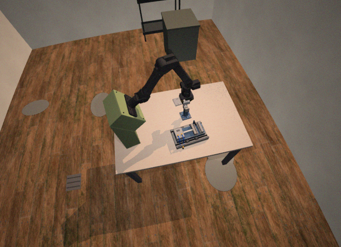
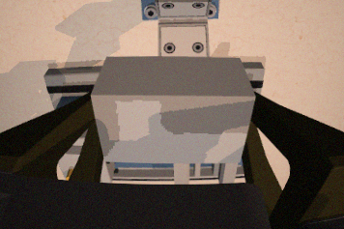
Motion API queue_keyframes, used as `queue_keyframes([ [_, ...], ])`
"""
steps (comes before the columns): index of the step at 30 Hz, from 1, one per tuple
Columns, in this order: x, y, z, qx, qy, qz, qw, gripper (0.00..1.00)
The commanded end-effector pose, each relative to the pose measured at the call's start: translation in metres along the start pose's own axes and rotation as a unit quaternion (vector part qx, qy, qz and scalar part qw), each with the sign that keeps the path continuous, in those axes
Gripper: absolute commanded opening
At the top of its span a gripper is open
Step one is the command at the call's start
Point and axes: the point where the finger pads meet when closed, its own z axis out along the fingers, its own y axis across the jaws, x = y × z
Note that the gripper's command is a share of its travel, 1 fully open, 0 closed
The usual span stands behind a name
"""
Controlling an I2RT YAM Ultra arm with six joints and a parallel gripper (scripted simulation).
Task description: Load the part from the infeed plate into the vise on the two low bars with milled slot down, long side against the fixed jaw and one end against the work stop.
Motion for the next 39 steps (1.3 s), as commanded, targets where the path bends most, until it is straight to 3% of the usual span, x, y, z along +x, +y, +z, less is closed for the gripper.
queue_keyframes([
  [1,0.004,-0.009,-0.003,0.001,-0.002,0.022,1.000,0.00],
  [3,0.006,-0.014,-0.008,0.008,-0.003,0.033,0.999,0.00],
  [11,0.019,-0.015,0.000,-0.003,-0.001,0.083,0.997,0.00],
  [12,0.019,-0.024,-0.012,0.014,-0.003,0.090,0.996,0.00],
  [13,0.023,-0.018,0.000,-0.002,-0.001,0.103,0.995,0.00],
  [15,0.029,-0.019,0.003,-0.005,0.000,0.126,0.992,0.00],
  [26,0.070,-0.031,0.008,-0.011,0.003,0.277,0.961,0.00],
  [28,0.070,-0.031,0.008,-0.011,0.003,0.277,0.961,0.00],
  [39,0.122,-0.041,0.009,-0.011,0.005,0.443,0.897,0.00],
])
